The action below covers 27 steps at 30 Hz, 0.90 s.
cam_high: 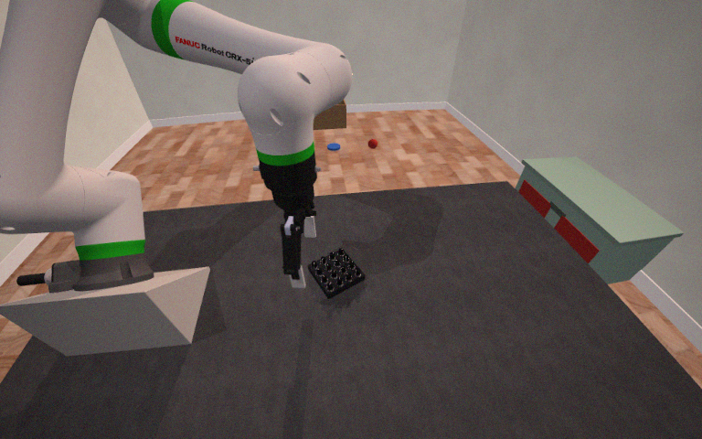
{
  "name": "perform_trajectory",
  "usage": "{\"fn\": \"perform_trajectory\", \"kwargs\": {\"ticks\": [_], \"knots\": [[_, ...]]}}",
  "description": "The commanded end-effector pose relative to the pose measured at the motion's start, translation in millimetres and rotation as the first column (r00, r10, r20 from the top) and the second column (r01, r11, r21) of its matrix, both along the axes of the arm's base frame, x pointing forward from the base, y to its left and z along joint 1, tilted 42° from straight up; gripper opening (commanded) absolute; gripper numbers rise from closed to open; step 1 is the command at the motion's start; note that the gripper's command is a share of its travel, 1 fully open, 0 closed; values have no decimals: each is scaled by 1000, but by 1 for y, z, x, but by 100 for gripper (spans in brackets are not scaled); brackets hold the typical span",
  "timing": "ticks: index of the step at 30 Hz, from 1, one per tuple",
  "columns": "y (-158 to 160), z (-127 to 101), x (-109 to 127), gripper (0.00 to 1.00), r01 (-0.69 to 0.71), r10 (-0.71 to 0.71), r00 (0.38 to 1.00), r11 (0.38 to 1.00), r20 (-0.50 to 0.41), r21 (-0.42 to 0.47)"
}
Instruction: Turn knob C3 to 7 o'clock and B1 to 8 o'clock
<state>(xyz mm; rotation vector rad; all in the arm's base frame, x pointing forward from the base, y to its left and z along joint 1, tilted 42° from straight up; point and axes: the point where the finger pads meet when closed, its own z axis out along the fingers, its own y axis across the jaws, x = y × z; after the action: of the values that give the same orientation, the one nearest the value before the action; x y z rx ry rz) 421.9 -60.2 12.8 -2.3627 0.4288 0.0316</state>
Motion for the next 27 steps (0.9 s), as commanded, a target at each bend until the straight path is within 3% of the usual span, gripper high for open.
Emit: {"fn": "perform_trajectory", "kwargs": {"ticks": [1, 10, 11, 25, 27], "knots": [[0, 3, 5, 100, 112, -111, 988, 994, -109, 3], [0, 6, 10, 100, 245, -239, 944, 969, -228, -2], [0, 8, 12, 100, 300, -291, 916, 954, -278, -9], [0, 15, 22, 100, 528, -495, 721, 846, -485, -78], [0, 15, 22, 100, 528, -495, 721, 846, -485, -78]]}}
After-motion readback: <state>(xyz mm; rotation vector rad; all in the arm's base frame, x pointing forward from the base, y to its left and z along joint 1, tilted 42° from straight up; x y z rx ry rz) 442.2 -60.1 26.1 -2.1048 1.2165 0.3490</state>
